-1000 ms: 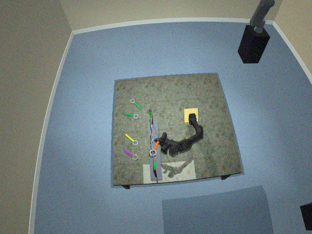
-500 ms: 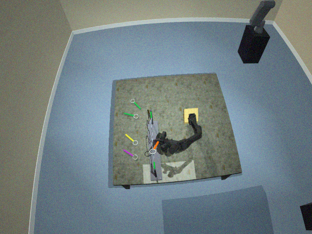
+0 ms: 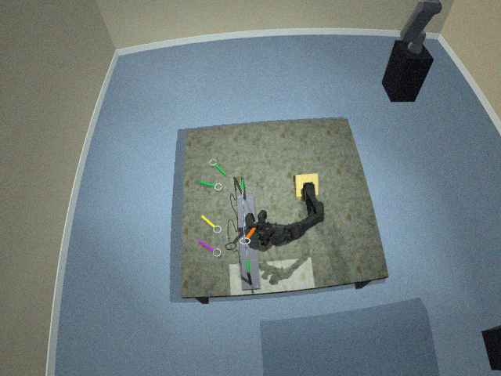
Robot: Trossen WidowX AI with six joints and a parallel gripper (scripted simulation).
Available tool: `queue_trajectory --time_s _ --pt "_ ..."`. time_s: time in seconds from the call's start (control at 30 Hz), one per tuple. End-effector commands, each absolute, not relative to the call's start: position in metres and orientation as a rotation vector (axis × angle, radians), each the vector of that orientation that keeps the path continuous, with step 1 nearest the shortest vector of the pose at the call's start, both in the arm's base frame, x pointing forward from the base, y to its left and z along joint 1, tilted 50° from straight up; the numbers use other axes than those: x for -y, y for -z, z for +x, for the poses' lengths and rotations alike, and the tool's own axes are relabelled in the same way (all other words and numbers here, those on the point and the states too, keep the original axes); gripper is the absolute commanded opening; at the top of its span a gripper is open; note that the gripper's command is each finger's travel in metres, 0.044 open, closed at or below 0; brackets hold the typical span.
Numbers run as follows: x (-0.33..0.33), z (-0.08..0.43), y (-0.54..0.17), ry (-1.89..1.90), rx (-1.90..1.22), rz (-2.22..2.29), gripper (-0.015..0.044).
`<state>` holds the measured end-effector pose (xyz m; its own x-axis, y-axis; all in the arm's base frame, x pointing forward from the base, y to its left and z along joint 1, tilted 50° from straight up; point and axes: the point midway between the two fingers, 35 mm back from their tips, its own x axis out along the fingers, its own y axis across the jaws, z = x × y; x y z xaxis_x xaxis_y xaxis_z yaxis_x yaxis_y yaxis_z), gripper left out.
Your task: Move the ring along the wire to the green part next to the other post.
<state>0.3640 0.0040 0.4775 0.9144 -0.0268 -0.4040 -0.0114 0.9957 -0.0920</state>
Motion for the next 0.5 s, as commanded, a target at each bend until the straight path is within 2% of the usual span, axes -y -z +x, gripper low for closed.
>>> queue_trajectory --time_s 0.0,0.47 --pt "-0.0054 0.3642 -0.4768 -0.006 -0.416 -0.047 -0.015" --pt "-0.0115 0.3648 -0.4765 -0.055 -0.407 0.126 -0.015"
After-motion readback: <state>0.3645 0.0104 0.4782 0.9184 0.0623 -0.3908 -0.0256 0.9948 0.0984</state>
